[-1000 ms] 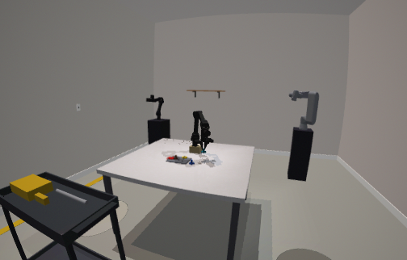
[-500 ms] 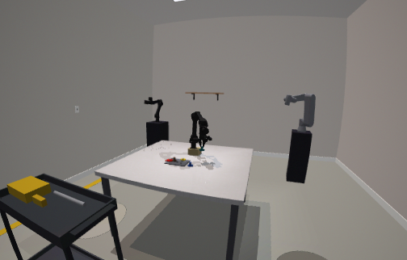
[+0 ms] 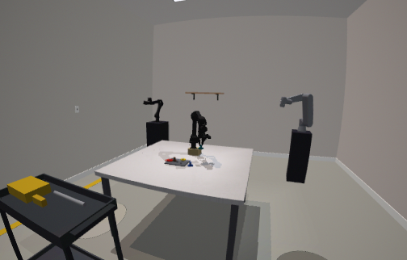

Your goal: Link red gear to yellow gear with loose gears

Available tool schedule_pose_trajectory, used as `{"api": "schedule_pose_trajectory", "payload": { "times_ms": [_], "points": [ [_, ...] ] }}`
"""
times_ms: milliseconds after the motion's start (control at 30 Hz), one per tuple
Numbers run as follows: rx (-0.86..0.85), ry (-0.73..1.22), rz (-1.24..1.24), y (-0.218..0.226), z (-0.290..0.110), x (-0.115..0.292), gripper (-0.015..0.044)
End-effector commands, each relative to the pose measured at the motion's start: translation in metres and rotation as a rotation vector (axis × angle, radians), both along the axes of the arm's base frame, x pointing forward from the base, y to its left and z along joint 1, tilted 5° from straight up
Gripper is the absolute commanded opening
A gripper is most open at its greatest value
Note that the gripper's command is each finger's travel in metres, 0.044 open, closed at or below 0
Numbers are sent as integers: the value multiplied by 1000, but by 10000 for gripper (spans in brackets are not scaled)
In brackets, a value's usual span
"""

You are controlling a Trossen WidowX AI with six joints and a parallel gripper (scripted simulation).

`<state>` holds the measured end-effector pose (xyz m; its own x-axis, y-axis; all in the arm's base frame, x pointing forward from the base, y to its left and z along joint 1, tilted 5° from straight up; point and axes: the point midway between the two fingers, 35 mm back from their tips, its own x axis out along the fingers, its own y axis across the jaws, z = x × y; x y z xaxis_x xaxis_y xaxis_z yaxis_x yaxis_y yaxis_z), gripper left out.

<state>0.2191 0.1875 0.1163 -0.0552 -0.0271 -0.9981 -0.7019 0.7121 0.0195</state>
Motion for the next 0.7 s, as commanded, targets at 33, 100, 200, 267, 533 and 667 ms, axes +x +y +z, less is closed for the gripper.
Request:
{"api": "schedule_pose_trajectory", "payload": {
  "times_ms": [33, 100, 200, 267, 533, 667],
  "points": [
    [-6, -3, -17, -7, -4, 9, 0],
    [-8, -4, -26, -10, -6, 13, 0],
    [-10, -5, -37, -14, -8, 18, 0],
    [-13, -8, -34, -17, -9, 20, 0],
    [-24, -15, -25, -28, -14, 31, 0],
    [-25, -16, -22, -35, -17, 37, 0]
  ]
}}
